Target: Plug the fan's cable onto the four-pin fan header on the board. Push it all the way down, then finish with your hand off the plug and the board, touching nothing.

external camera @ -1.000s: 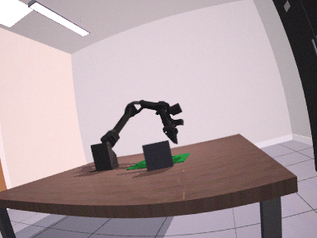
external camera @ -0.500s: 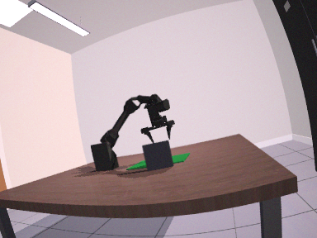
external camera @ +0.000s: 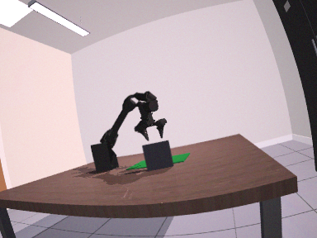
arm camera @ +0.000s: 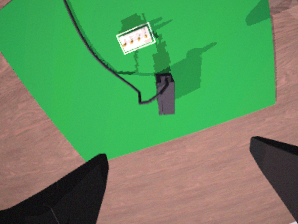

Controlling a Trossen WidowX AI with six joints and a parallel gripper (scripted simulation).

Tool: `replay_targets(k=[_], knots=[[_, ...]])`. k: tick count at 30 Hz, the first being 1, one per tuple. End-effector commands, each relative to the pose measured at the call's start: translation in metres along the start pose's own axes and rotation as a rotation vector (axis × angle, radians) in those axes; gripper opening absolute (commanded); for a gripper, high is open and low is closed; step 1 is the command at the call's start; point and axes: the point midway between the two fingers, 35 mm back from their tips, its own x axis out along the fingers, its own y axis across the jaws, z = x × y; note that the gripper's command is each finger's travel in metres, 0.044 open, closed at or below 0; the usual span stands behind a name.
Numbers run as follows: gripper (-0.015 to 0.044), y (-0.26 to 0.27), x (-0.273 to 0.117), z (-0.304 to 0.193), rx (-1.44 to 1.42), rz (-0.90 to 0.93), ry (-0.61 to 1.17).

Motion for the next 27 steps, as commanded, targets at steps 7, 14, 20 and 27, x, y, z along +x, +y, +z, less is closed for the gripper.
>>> replay_targets(k=[7,14,20,27], knots=[[0.044,0.0,0.035,0.009,0.031,0.001,0.008],[0.044,-0.002,0.06,0.014,0.03,-0.001,0.013],[0.044,-0.001,0.067,0.016,0.03,-0.001,0.012],[0.044,-0.001,0.078,0.018,0.03,-0.001,0.012]])
